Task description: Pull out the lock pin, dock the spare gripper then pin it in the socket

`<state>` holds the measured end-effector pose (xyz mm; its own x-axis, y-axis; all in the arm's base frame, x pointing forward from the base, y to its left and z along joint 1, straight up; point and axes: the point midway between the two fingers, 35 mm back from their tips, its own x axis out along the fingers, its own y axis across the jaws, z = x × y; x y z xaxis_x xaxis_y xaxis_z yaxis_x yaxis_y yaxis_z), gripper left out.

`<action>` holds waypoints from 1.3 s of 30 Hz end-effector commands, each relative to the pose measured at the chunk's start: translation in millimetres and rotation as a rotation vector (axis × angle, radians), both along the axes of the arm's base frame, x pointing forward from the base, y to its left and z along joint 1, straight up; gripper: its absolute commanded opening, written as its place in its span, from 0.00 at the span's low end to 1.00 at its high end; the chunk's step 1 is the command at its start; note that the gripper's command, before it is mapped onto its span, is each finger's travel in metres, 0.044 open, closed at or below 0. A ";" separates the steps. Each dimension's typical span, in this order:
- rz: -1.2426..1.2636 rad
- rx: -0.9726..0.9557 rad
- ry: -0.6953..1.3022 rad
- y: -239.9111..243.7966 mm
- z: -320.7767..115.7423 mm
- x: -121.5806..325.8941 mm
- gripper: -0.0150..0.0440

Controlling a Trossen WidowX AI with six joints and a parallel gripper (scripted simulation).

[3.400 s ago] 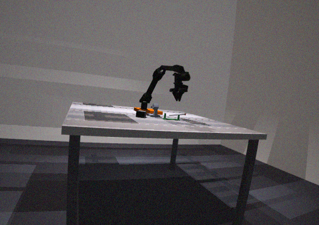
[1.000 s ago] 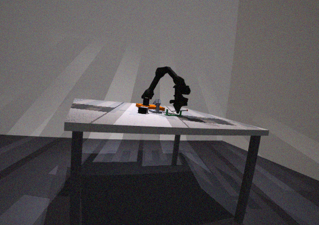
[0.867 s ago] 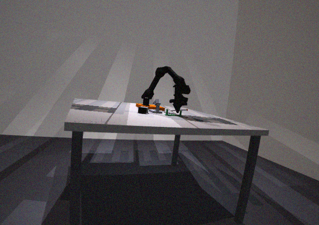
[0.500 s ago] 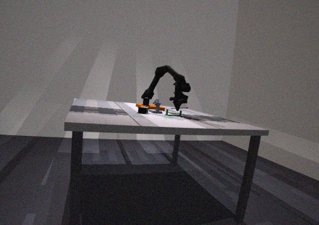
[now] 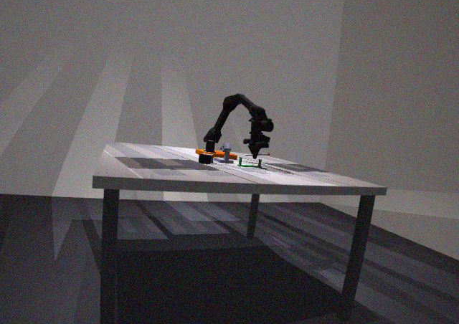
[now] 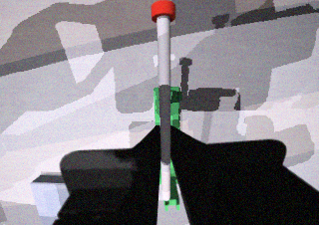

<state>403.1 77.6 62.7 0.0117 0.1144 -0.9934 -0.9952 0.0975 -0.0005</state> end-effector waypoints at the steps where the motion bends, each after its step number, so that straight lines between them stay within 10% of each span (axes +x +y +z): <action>1: 0.001 -0.001 -0.001 -11.8 3.3 0.9 0.25; 39: 0.010 -0.002 -0.004 -53.6 -18.5 2.3 0.25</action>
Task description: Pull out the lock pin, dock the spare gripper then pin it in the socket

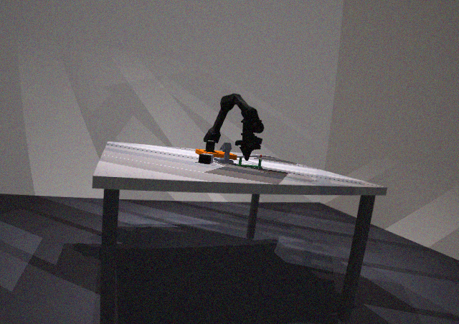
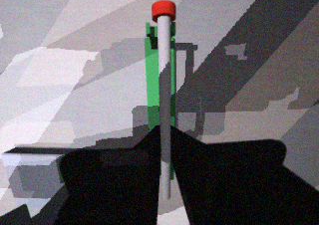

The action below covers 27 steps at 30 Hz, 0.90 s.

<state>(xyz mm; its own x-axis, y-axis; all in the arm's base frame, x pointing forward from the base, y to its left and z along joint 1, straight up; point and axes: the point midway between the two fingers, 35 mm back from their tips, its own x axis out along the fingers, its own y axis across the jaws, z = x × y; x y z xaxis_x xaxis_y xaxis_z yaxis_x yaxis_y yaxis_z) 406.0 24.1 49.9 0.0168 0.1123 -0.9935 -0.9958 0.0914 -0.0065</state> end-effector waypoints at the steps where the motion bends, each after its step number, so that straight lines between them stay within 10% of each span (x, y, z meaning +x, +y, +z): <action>1: 0.004 0.000 0.001 -0.1 -7.2 -0.6 0.25; 27: 0.004 0.000 -0.002 -0.1 -15.6 -1.0 0.25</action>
